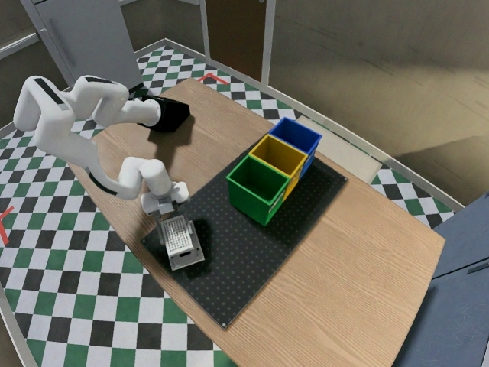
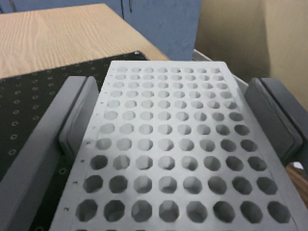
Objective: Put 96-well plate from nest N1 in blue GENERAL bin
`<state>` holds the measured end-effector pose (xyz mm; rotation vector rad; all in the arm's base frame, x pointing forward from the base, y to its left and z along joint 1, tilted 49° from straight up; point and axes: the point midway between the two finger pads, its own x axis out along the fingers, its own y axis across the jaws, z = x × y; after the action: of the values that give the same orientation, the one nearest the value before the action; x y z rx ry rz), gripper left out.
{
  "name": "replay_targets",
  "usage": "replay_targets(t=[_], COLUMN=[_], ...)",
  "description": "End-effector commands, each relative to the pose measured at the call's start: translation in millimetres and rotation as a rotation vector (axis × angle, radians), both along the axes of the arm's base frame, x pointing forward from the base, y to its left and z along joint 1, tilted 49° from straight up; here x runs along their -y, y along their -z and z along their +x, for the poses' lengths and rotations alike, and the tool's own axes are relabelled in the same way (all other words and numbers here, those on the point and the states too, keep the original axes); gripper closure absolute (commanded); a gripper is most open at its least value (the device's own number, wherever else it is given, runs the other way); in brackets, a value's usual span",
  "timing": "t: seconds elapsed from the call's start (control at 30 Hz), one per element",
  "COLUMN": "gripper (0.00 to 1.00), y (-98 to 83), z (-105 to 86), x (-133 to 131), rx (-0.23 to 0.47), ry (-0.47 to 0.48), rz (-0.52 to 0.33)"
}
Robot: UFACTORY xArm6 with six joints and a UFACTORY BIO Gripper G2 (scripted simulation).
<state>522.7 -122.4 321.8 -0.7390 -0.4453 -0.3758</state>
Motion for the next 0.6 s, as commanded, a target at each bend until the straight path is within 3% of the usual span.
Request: replay_targets(t=[0.0, 0.57], gripper=[1.0, 1.0], y=[-5.9, -22.3], z=[-1.6, -7.9], x=[-5.7, -23.5], rx=[0.002, 0.002], ry=[-0.001, -0.001], rz=[0.0, 0.0])
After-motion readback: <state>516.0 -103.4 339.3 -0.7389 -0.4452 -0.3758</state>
